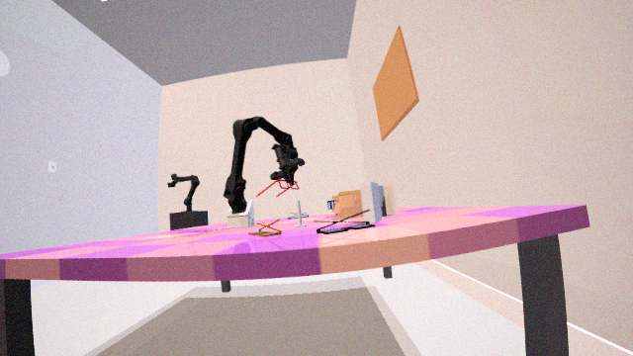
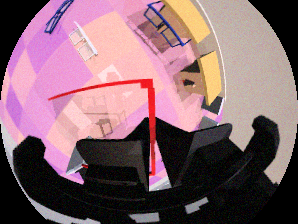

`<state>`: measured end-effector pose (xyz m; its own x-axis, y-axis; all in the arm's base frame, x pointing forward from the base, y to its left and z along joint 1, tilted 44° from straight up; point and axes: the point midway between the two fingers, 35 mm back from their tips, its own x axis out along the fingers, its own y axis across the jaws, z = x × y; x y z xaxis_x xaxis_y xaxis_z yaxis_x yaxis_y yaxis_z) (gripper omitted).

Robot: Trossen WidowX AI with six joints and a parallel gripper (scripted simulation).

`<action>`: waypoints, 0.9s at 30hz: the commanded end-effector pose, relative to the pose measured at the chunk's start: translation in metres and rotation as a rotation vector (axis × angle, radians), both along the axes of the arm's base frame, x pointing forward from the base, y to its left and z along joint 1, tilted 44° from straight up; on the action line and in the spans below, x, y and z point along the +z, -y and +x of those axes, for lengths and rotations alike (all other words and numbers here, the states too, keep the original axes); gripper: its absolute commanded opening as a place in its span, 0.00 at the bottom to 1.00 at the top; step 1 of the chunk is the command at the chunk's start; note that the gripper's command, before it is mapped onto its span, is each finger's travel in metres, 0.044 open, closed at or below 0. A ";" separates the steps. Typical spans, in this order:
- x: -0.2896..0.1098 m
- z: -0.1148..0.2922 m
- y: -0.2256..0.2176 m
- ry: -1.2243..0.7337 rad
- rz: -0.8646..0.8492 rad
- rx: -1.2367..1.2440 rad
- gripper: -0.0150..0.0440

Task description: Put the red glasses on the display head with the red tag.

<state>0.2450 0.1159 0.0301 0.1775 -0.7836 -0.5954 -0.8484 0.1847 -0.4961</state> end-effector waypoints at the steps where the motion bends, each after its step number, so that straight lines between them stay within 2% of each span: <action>1: 0.003 0.002 0.006 0.109 0.041 -0.109 0.25; 27: 0.018 0.016 0.051 0.876 0.203 -0.869 0.25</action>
